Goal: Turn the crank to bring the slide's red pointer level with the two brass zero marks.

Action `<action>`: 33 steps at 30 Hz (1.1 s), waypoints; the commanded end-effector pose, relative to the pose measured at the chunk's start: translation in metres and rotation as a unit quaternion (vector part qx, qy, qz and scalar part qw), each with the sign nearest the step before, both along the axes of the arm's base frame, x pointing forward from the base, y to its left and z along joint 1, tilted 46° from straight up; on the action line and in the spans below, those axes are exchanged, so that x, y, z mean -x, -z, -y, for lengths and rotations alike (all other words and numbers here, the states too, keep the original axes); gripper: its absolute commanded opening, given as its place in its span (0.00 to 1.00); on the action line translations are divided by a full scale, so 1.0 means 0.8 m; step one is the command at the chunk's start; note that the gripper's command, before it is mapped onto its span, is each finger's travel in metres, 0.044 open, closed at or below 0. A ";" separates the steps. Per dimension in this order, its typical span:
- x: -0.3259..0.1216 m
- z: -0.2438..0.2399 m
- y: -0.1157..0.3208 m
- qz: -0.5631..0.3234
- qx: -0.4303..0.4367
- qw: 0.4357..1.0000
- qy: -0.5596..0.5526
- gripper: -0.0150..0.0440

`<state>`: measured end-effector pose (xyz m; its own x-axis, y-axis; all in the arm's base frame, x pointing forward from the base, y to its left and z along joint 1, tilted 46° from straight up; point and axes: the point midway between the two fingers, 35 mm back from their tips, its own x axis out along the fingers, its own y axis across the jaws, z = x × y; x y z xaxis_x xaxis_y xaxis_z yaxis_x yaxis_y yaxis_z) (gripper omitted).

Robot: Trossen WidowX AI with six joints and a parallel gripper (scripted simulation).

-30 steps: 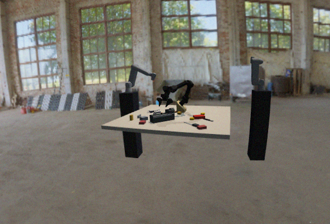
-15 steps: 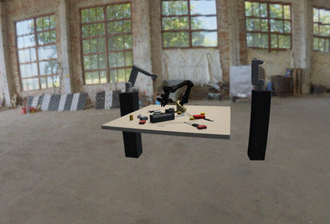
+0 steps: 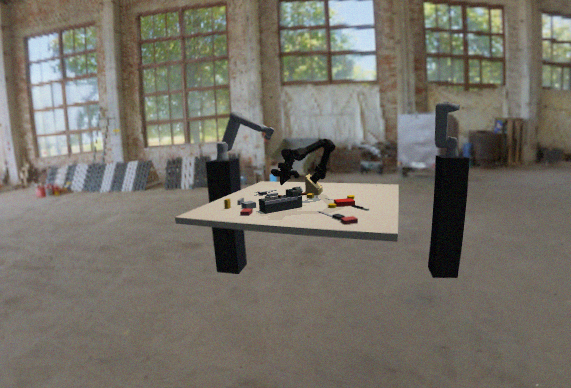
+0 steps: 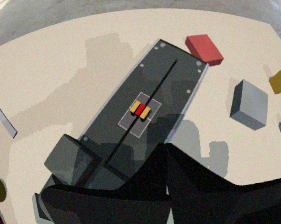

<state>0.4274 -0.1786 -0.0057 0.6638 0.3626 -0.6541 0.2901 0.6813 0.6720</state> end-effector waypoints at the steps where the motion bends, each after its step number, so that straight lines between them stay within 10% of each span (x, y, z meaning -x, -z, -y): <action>1: 0.000 0.000 0.000 0.000 0.000 1.000 0.000 0.25; 5: 0.000 0.000 0.000 0.000 0.000 1.000 0.000 0.25; 22: 0.000 0.000 0.000 0.000 0.000 1.000 0.000 1.00; 33: 0.000 0.000 0.000 0.000 0.000 1.000 0.000 0.56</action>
<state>0.4274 -0.1787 -0.0057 0.6638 0.3624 -0.6542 0.2902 0.6814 0.6719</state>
